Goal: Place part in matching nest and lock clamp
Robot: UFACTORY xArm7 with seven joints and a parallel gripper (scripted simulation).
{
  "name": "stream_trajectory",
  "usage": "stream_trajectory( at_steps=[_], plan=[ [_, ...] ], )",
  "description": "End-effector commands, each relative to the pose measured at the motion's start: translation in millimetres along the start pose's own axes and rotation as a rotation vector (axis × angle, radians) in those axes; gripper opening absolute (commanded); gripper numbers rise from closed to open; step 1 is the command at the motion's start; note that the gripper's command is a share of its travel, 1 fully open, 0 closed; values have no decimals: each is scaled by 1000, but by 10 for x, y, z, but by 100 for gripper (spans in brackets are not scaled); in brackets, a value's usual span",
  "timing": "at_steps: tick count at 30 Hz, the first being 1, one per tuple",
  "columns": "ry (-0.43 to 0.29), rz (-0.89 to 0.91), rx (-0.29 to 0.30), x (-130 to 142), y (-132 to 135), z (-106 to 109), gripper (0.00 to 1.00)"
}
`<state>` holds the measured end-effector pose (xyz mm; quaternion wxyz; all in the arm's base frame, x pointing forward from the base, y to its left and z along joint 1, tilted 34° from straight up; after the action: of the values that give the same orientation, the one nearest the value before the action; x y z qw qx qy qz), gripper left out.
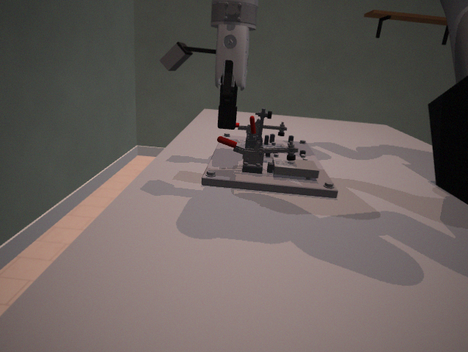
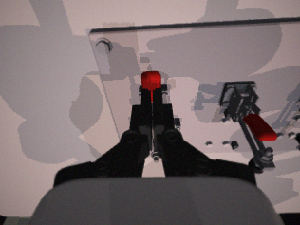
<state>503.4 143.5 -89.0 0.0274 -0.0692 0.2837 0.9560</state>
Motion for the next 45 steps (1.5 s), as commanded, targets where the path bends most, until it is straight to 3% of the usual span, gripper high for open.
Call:
stream_trajectory(
  at_steps=[1, 45],
  plan=[
    [4, 0, -3, -13, -11, 20, 0],
    [4, 0, -3, -19, -17, -51, 0]
  ],
)
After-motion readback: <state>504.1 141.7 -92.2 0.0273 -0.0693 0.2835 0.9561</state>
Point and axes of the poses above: the point where the finger pads meet when closed, its own z axis back along the fingers, its own y axis across the jaws, x = y × z, the point moved 3 cm from there along z, back along the fingers, and after that the axes turned 12 degrees about -z, right-handed, at the moved point
